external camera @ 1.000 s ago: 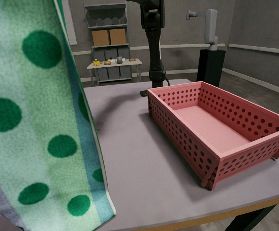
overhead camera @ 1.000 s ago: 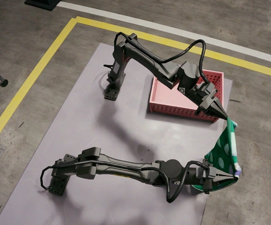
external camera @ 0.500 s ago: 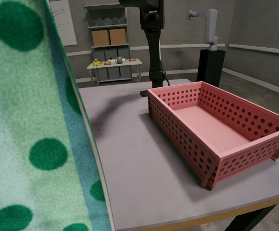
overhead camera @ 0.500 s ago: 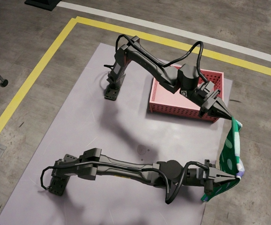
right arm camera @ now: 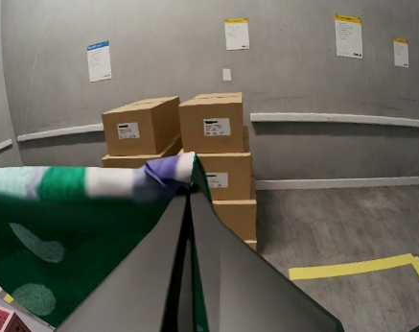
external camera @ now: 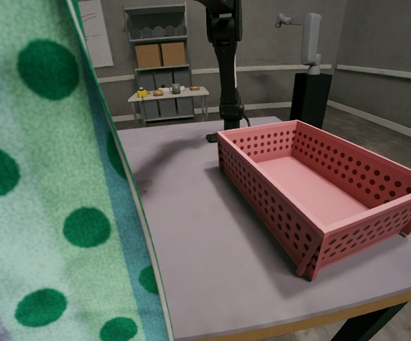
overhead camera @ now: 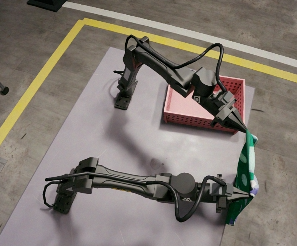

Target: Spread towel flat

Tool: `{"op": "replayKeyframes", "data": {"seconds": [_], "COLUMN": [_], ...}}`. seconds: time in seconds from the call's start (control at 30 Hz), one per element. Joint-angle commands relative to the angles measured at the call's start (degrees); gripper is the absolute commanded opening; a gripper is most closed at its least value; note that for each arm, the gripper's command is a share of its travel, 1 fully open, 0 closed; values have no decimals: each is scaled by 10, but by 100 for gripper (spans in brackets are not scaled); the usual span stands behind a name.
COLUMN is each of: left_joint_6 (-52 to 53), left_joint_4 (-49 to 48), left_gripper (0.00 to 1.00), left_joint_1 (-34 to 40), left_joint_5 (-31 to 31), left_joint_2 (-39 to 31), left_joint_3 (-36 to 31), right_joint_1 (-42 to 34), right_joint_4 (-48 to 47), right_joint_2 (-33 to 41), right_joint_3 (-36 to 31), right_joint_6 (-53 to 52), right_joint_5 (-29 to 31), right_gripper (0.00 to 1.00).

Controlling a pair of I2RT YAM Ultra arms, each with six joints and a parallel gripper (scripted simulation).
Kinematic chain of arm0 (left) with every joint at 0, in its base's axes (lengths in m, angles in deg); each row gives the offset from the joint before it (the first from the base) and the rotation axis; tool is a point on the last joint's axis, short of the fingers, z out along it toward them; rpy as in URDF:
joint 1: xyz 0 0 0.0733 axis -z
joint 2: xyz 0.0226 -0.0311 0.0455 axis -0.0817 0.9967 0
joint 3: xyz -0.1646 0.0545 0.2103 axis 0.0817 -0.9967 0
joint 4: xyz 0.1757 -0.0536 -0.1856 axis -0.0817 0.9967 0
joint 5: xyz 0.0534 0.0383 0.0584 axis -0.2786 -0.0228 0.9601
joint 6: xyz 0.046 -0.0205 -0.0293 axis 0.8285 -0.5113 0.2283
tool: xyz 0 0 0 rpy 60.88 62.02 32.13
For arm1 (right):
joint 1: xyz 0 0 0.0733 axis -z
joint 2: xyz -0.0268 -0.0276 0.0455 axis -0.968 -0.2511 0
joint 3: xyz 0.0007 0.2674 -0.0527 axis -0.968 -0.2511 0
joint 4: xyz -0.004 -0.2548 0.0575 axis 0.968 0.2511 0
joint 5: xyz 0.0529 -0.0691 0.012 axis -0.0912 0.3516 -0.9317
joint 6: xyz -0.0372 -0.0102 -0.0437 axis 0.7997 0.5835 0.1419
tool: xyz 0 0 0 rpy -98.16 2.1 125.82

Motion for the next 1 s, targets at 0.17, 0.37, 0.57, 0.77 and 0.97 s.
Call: {"op": "replayKeyframes", "data": {"seconds": [0.17,0.37,0.57,0.77,0.97], "left_joint_6": [-3,-4,-4,-3,-5], "left_joint_4": [147,196,264,337,382], "left_gripper": [0,0,0,0,0], "left_joint_1": [24,32,49,69,81], "left_joint_5": [6,7,5,4,4], "left_joint_2": [-46,-52,-66,-76,-77], "left_joint_3": [16,19,-15,-25,-2], "right_joint_1": [10,9,12,14,14], "right_joint_4": [193,328,452,555,625], "right_joint_2": [112,130,156,177,182], "right_joint_3": [-45,11,13,6,14], "right_joint_6": [0,1,2,2,3], "right_joint_5": [8,7,8,7,6], "right_gripper": [0,0,0,0,0]}}
